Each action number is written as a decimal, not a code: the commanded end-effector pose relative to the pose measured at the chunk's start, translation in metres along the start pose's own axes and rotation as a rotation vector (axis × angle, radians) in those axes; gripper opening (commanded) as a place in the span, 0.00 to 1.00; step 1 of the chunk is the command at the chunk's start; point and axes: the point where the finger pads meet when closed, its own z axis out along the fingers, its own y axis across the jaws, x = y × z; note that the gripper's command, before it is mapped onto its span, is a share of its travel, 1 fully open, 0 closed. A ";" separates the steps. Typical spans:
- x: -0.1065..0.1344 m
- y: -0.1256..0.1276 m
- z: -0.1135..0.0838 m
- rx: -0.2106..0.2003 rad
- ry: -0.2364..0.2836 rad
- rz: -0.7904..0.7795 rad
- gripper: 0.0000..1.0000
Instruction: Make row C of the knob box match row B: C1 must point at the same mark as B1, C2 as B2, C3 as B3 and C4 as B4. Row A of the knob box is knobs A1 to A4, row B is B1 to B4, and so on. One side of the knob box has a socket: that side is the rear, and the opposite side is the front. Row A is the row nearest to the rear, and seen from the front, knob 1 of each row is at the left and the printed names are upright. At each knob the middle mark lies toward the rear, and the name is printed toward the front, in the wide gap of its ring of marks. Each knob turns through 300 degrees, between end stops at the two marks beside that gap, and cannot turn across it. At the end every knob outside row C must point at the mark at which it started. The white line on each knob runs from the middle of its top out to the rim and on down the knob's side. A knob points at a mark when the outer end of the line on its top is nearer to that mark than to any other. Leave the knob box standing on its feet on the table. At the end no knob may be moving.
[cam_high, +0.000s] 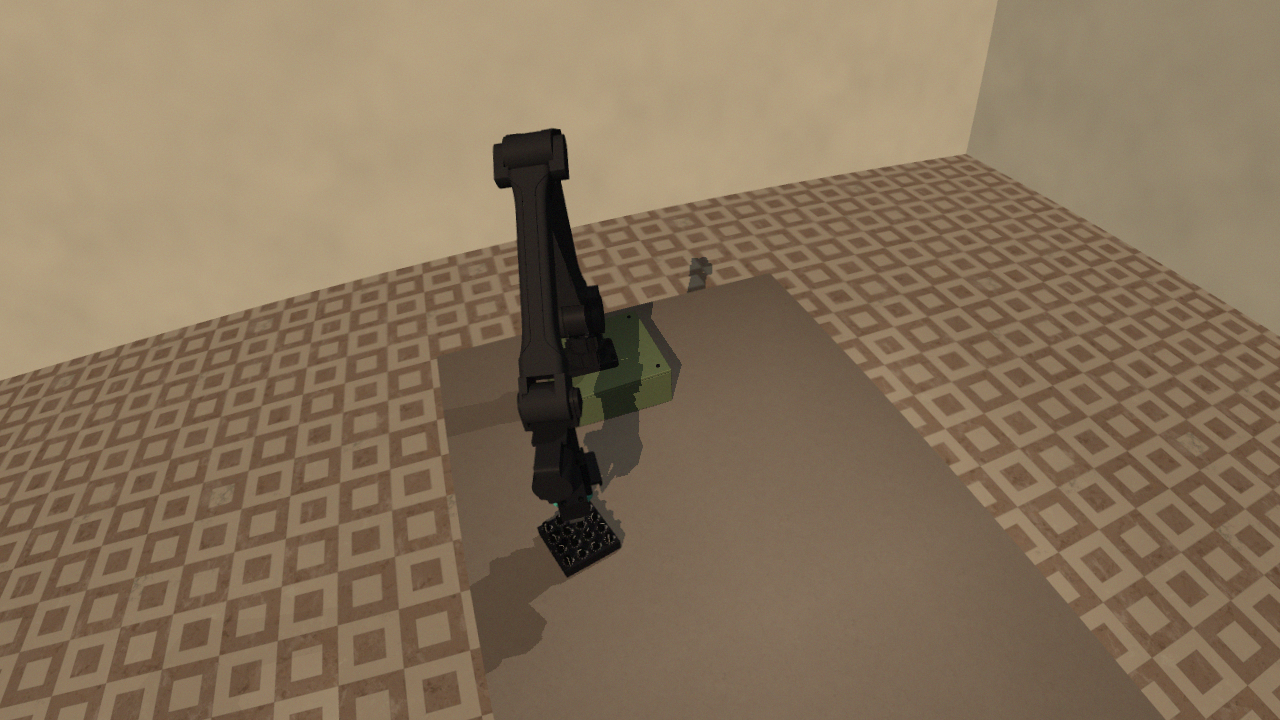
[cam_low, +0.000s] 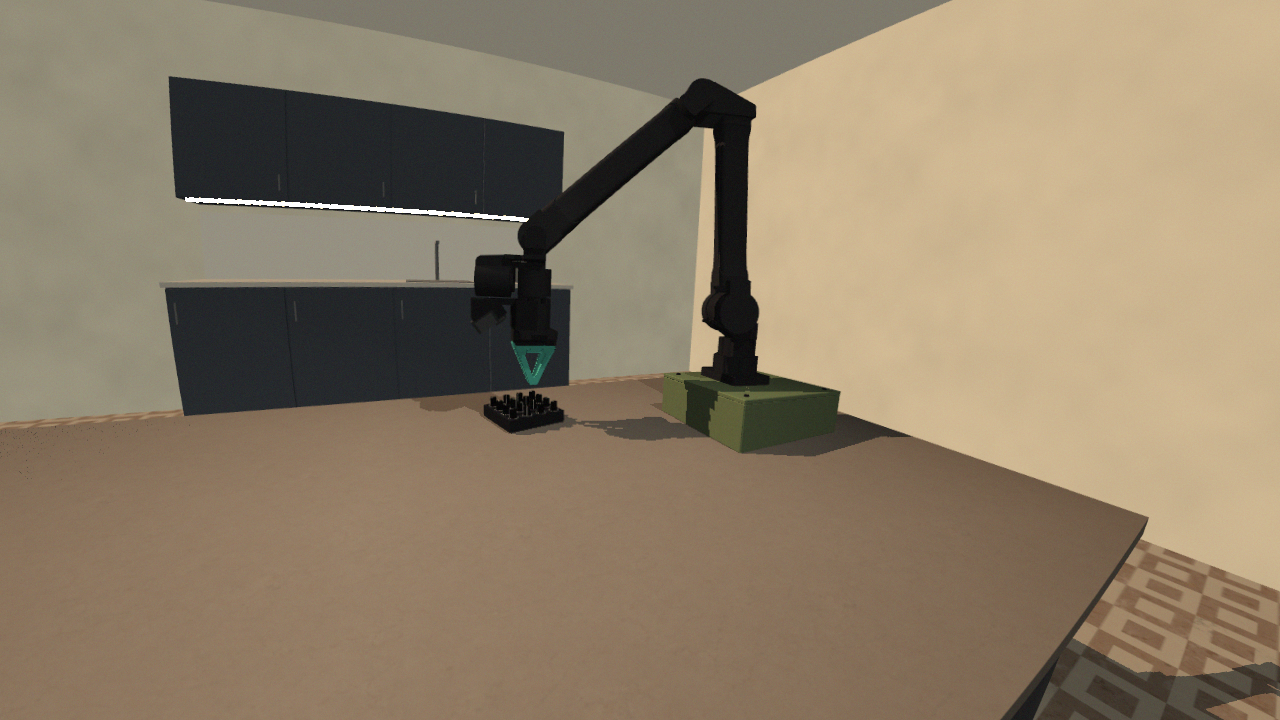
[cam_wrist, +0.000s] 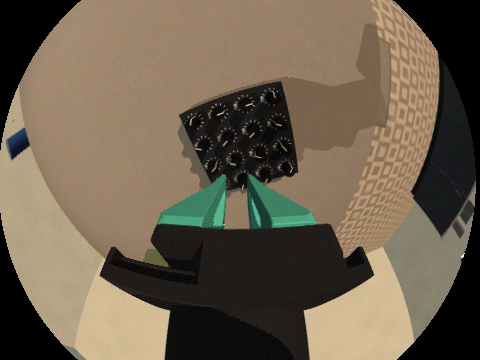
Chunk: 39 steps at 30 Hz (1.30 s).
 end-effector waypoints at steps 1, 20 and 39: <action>-0.009 0.005 -0.007 -0.002 0.000 -0.006 0.19; -0.005 0.005 -0.006 -0.003 0.004 -0.004 0.19; -0.005 0.005 -0.006 -0.003 0.004 -0.004 0.19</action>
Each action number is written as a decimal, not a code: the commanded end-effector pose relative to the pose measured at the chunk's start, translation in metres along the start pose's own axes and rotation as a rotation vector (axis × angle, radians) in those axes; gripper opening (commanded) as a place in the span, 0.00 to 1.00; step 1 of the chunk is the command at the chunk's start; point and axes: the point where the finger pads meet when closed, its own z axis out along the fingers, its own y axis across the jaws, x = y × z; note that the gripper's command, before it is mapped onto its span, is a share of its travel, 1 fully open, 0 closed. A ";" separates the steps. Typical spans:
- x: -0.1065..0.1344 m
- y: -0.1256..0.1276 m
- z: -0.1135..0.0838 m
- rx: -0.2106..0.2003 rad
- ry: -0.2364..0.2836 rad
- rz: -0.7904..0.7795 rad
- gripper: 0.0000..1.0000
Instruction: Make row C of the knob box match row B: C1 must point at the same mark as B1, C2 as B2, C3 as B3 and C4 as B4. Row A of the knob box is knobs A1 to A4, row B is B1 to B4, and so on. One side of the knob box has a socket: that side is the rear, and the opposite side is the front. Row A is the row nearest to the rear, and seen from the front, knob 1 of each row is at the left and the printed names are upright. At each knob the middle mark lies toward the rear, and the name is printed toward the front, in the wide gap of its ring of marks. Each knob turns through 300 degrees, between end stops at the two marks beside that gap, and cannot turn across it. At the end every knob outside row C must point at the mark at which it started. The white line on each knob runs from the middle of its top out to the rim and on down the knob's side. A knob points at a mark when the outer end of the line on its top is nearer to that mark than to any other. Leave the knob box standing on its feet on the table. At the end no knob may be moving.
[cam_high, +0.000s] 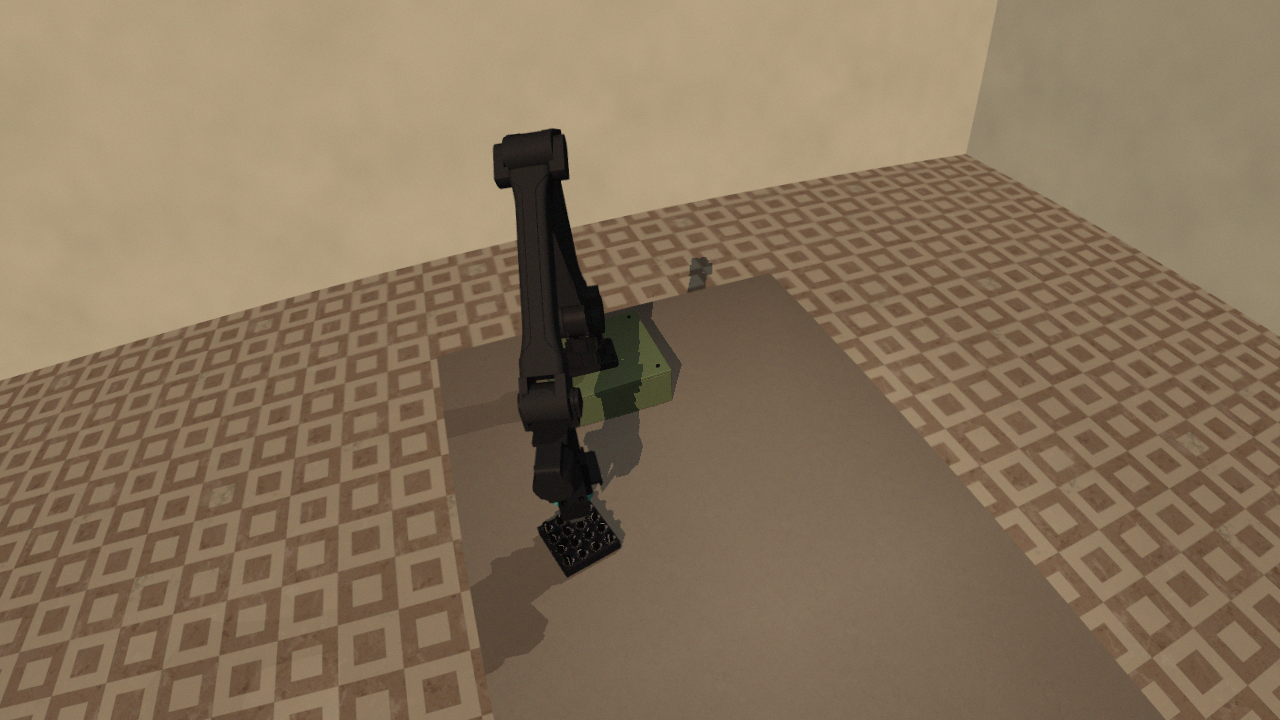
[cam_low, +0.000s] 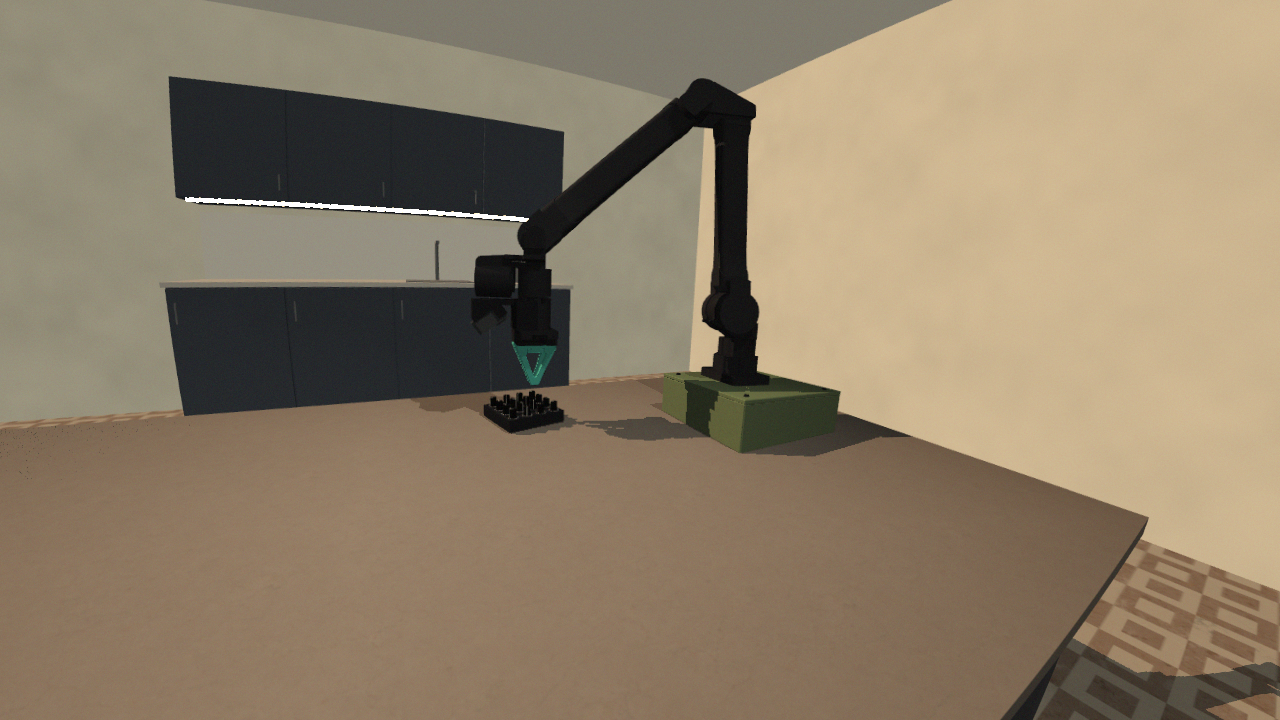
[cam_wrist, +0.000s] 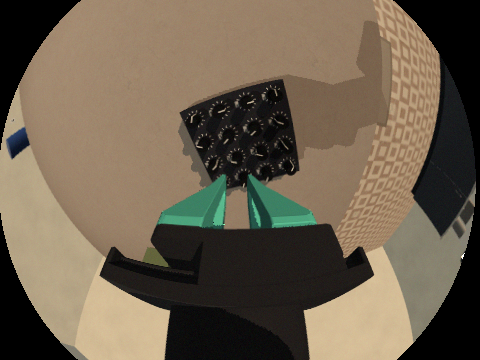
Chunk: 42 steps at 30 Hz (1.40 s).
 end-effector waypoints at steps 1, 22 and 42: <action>-0.007 0.004 -0.006 0.000 -0.006 -0.003 0.19; -0.025 -0.001 -0.059 0.013 -0.065 0.002 1.00; -0.021 0.000 -0.144 0.007 -0.042 0.002 1.00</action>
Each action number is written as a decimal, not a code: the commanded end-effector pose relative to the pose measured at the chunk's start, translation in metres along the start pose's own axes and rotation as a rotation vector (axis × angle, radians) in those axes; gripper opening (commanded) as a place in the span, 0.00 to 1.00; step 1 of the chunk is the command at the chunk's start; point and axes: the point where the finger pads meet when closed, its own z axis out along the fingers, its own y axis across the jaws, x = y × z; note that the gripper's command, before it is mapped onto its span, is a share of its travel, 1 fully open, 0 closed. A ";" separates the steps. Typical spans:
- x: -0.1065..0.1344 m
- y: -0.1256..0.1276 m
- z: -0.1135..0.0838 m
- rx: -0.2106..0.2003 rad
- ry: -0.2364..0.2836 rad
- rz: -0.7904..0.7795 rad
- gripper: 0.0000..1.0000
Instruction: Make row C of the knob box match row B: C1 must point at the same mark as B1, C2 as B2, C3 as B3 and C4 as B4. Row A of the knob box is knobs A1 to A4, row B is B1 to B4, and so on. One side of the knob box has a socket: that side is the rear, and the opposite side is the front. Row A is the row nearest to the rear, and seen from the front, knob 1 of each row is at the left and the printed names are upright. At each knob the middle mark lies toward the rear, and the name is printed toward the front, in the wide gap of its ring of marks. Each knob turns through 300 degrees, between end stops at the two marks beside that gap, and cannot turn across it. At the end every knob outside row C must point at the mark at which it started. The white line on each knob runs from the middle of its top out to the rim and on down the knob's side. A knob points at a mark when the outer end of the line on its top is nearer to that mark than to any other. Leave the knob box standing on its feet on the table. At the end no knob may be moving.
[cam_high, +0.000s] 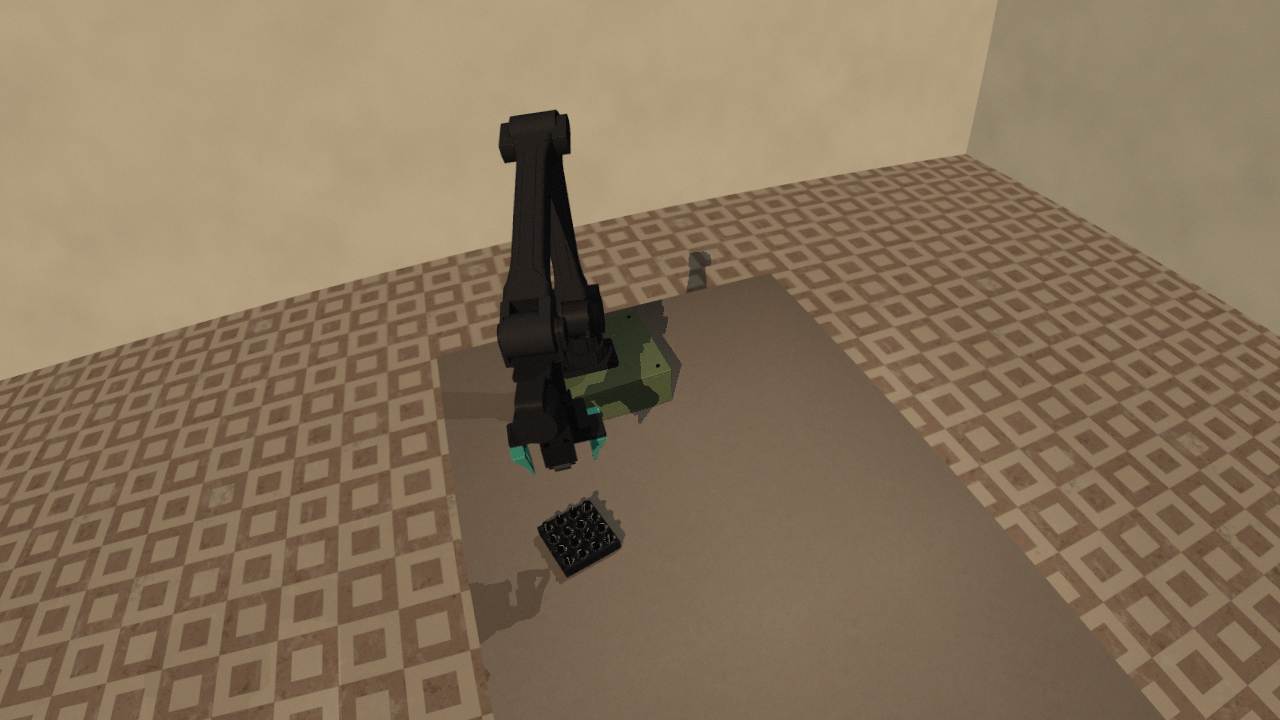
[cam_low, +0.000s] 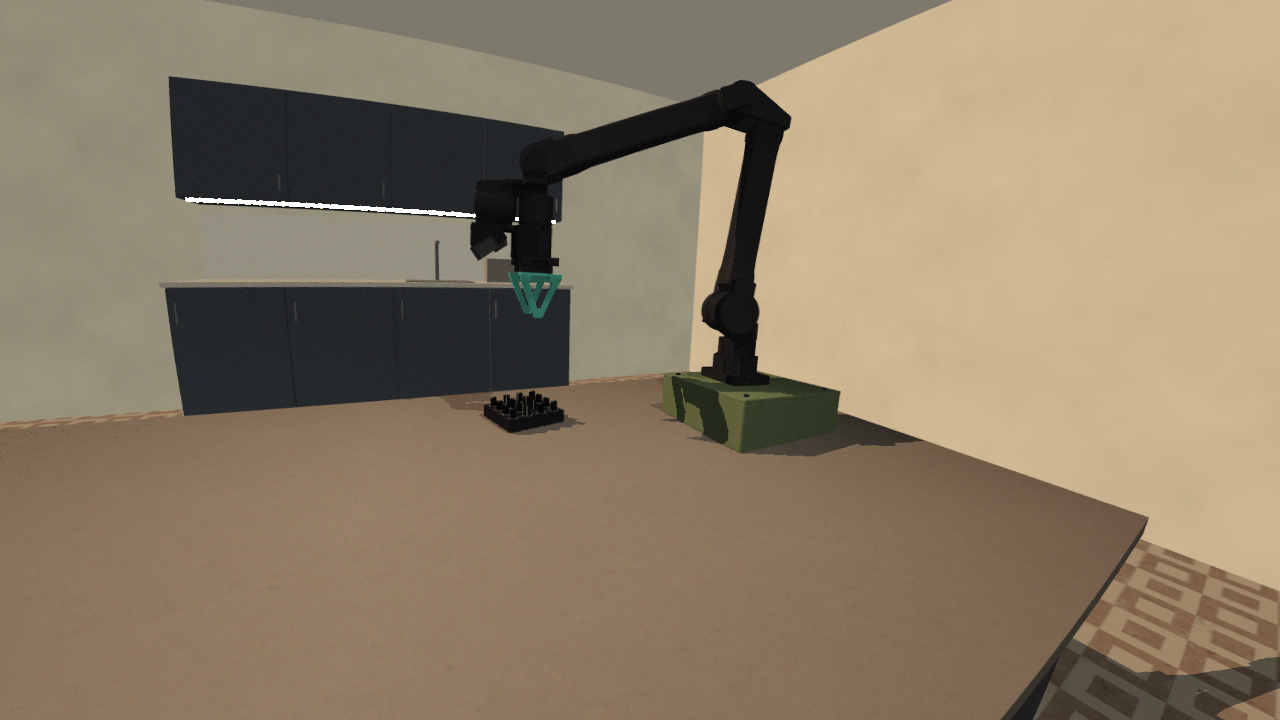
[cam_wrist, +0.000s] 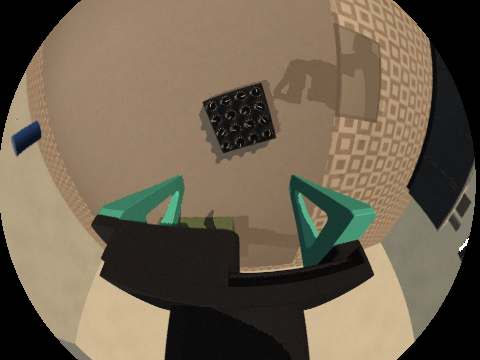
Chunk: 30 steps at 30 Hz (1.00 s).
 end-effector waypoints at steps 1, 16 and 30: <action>-0.019 0.001 -0.025 0.006 -0.040 -0.002 1.00; -0.008 0.003 -0.016 0.001 -0.013 -0.002 1.00; -0.008 0.003 -0.016 0.001 -0.013 -0.002 1.00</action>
